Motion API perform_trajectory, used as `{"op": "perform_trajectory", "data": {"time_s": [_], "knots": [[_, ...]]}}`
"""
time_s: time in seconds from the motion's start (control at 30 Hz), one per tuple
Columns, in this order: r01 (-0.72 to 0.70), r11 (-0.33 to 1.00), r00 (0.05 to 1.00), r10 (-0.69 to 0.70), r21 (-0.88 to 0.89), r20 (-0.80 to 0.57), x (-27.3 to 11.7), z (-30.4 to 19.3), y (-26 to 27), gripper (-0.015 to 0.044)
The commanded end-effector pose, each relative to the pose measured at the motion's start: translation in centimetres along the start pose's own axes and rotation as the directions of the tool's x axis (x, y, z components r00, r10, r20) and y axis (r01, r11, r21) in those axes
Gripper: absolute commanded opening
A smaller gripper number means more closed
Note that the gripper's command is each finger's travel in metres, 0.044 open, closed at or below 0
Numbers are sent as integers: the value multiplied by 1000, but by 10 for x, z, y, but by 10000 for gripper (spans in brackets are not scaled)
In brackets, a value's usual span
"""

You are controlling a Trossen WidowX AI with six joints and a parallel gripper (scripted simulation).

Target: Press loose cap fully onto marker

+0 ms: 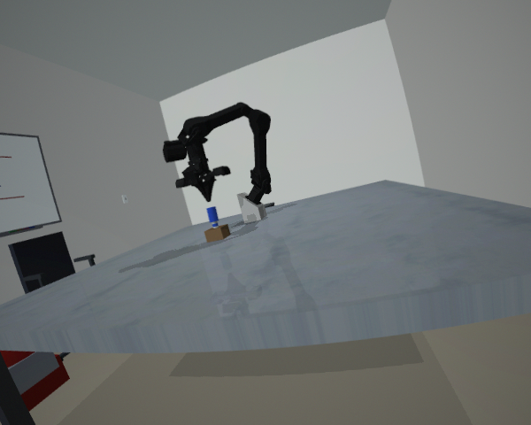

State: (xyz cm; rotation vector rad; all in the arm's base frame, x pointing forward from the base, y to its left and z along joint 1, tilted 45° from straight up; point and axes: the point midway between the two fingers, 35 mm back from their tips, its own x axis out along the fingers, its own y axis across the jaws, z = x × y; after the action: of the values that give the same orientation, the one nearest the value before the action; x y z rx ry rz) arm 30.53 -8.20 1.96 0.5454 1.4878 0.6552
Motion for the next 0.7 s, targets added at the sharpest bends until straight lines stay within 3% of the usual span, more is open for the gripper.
{"op": "perform_trajectory", "data": {"time_s": [0.0, 0.67], "knots": [[-5, 1000, 1000, 5, 4, 1, 7, 0, 1, 0], [1, 1000, 1000, -1, -2, 8, 26, 2, 0, 0]]}}
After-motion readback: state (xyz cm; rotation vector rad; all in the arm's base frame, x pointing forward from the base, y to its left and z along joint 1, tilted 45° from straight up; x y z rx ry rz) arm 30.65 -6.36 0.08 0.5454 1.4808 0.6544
